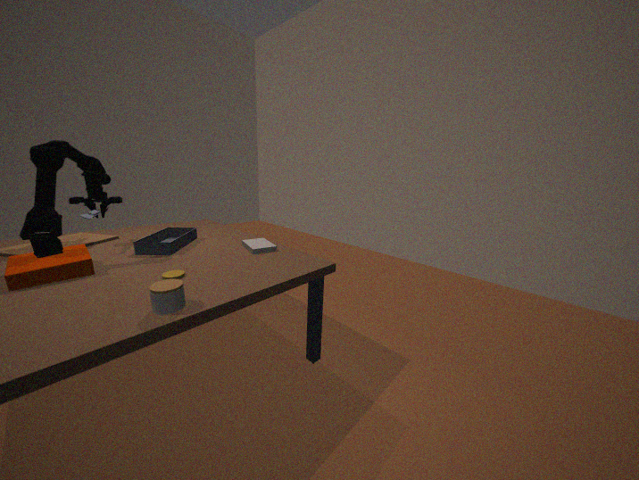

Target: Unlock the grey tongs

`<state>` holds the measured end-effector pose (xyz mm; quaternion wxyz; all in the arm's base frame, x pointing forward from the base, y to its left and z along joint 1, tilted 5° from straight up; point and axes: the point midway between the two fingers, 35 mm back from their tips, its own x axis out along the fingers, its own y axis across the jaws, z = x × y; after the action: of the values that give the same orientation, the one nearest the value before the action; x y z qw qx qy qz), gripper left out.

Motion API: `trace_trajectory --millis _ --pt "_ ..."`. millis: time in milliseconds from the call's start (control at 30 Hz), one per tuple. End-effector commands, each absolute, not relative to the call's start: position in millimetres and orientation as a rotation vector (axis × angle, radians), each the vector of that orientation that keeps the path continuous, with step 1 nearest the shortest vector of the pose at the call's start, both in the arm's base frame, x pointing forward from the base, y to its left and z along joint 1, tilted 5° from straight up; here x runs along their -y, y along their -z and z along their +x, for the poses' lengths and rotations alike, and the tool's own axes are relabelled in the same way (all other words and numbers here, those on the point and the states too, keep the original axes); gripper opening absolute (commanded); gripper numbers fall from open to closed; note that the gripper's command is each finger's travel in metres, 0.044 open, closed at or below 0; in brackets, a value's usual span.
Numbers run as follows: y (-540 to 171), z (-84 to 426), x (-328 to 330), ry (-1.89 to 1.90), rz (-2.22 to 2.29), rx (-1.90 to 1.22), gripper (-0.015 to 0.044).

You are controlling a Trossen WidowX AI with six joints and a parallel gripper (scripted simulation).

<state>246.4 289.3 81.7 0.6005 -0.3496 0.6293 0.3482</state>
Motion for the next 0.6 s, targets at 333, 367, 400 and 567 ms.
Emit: trace_trajectory --millis 333,367,400,567 --pt "-86.3 182.7 -335.0 -0.587 -0.574 -1.536 -0.0150" --pt "-86.3 177.7 -337.7 -0.572 -0.558 -1.541 -0.0150" --pt "-86.5 173.0 -340.3 -0.555 -0.542 -1.546 -0.0150" --pt "-87.3 148.3 -352.1 -0.474 -0.461 -1.569 -0.0150"
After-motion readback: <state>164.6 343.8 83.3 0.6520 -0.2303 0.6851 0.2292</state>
